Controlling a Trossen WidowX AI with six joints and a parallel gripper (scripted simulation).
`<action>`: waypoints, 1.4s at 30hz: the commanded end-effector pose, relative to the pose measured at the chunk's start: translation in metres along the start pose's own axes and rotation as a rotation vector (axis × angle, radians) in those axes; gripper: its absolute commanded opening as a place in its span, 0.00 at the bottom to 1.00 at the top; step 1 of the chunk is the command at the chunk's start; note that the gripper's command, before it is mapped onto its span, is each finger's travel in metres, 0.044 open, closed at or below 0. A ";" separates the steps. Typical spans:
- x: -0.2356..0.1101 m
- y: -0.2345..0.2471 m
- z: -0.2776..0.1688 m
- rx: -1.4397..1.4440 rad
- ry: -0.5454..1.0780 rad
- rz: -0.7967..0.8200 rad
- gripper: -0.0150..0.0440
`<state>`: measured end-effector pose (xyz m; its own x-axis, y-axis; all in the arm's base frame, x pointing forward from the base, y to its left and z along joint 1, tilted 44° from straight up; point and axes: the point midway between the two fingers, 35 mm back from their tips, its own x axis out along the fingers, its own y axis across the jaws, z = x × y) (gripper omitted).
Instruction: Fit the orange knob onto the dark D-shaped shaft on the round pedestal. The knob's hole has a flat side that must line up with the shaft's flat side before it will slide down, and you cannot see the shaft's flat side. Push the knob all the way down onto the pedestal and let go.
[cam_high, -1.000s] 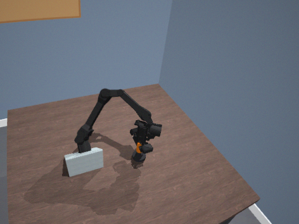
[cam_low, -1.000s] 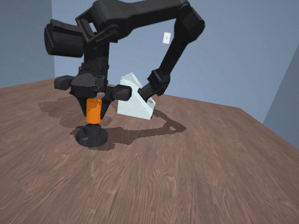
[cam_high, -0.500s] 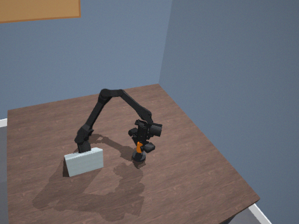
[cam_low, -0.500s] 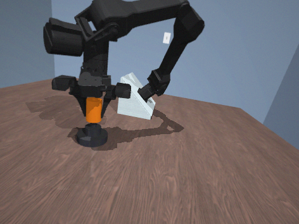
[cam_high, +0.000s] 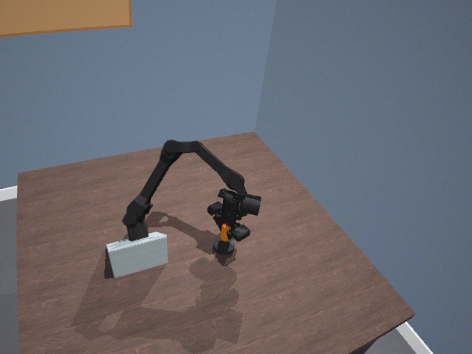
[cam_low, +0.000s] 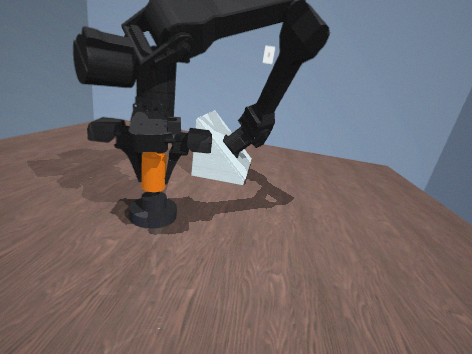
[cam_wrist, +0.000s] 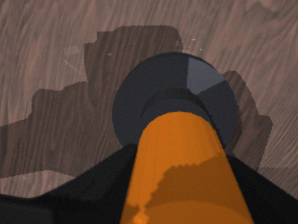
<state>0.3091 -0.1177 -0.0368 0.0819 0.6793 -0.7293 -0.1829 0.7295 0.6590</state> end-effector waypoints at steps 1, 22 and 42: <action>-0.003 0.000 0.001 -0.008 -0.005 -0.002 0.25; 0.000 0.003 -0.003 -0.217 -0.004 -0.002 0.25; -0.004 0.000 0.001 -0.272 -0.004 -0.002 0.25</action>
<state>0.3069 -0.1174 -0.0353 0.0812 0.6813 -0.7275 -0.3983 0.6913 0.6029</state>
